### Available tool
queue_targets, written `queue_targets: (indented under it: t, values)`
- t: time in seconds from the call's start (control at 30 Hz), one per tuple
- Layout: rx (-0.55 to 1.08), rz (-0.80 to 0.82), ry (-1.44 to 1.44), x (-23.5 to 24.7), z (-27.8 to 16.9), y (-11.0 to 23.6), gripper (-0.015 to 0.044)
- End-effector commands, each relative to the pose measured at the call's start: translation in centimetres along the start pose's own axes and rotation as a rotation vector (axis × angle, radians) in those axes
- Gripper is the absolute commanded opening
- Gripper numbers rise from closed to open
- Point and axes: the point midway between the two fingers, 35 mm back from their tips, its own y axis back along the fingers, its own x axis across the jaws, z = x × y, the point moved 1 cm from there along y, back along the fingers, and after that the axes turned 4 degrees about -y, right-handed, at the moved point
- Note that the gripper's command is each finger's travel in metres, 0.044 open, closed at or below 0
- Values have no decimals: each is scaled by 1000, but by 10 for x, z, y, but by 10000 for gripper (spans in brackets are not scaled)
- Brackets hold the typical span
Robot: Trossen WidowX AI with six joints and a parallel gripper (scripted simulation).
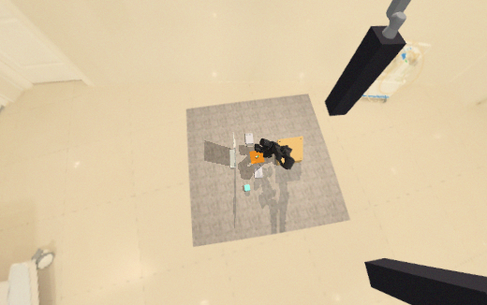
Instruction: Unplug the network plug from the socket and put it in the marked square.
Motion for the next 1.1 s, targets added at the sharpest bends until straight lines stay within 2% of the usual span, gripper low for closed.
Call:
queue_targets:
  t: [0.0,1.07]
  values:
    - [-4,-13,14,-6,1,3,156]
    - [-12,-22,17,-15,4,25,156]
